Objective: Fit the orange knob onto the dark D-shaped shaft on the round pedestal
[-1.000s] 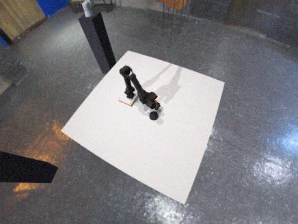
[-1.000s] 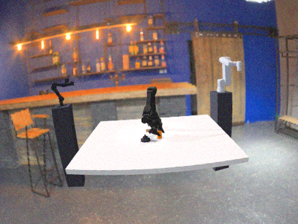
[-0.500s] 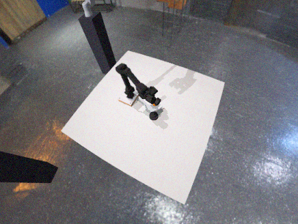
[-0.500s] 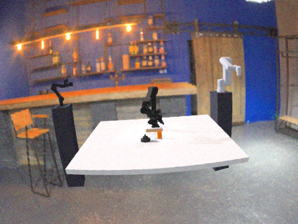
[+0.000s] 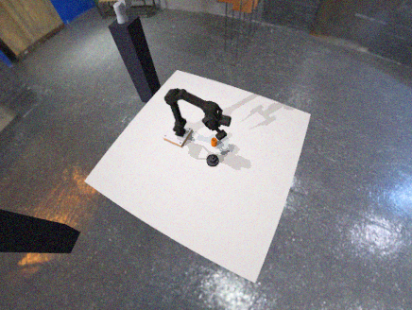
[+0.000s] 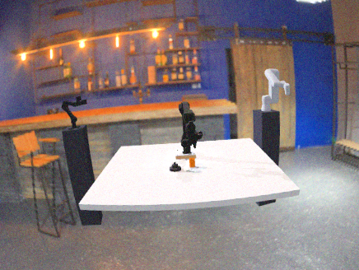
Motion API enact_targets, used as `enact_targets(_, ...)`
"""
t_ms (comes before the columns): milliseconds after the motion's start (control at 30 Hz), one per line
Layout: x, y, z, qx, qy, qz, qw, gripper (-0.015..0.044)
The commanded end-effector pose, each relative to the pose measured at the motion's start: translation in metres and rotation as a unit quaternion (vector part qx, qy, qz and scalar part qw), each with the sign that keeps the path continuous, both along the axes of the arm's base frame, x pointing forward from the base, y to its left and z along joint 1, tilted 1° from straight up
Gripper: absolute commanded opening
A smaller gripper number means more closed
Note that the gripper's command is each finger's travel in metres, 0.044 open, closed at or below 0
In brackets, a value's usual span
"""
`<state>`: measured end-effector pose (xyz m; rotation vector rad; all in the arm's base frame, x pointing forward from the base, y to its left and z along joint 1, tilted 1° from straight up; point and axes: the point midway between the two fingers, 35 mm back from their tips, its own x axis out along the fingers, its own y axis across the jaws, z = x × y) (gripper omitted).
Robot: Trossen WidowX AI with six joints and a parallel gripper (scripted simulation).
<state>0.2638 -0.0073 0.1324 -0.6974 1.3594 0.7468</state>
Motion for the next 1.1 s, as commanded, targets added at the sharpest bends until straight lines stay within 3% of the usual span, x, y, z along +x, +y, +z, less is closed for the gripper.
enact_targets(0,-0.001,-0.005,0.004,-0.033,0.013,-0.005,0.999,0.0440)
enact_targets(267,-0.001,-0.005,0.004,-0.031,0.014,-0.036,0.999,0.0440)
enact_targets(433,-0.001,-0.005,0.004,-0.019,0.021,-0.266,0.964,0.0440)
enact_targets(633,-0.001,-0.005,0.003,-0.005,0.028,-0.502,0.864,0.0440)
enact_targets(900,-0.001,-0.005,0.001,-0.004,0.028,-0.509,0.860,0.0440)
enact_targets(1067,0.000,-0.005,-0.031,-0.004,0.028,-0.509,0.860,0.0440)
